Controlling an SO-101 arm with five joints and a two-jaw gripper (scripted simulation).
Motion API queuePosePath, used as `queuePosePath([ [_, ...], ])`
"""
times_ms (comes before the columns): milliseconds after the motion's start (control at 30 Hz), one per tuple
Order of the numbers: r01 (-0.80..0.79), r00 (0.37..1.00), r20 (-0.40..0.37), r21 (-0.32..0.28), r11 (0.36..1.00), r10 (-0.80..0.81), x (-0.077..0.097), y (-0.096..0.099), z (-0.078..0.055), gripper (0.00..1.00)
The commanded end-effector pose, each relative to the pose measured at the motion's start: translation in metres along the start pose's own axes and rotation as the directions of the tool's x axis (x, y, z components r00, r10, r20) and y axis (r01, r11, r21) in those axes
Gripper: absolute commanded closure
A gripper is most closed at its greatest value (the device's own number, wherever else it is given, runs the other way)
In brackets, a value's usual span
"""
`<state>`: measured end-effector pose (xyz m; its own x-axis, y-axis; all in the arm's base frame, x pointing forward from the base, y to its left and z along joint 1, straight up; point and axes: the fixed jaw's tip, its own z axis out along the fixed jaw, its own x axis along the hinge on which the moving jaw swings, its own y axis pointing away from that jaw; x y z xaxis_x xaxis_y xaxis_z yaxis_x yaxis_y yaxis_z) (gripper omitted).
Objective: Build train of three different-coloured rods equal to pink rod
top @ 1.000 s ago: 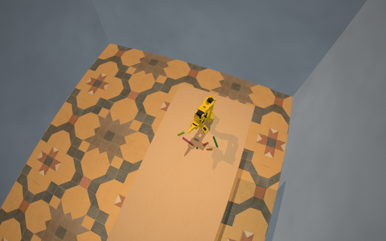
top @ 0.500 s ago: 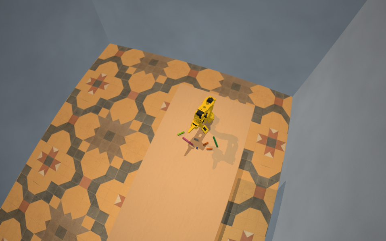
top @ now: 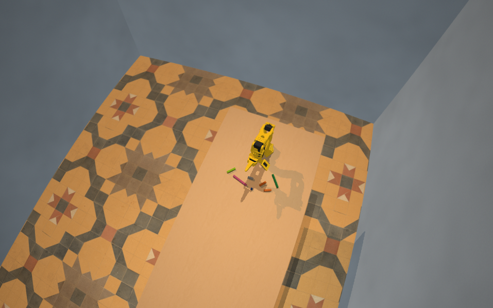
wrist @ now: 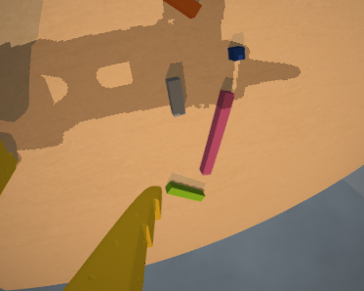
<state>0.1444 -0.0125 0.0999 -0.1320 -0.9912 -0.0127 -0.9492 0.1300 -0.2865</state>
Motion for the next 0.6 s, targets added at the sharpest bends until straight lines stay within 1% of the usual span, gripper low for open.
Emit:
queuePosePath([
  [0,0.111,0.993,0.037,0.068,0.991,-0.114,-0.017,-0.003,-0.008,0.0],
  [67,0.179,0.981,0.059,0.083,0.98,-0.184,-0.028,0.0,-0.009,0.0],
  [133,0.179,0.981,0.059,0.083,0.98,-0.184,-0.028,0.0,-0.009,0.0],
  [267,0.304,0.944,0.1,0.115,0.946,-0.316,-0.047,0.008,-0.012,0.0],
  [367,0.374,0.912,0.123,0.135,0.917,-0.39,-0.057,0.013,-0.014,0.0],
  [467,0.416,0.89,0.137,0.149,0.897,-0.435,-0.063,0.017,-0.016,0.0],
  [567,0.431,0.881,0.143,0.155,0.889,-0.452,-0.066,0.019,-0.016,0.0],
])
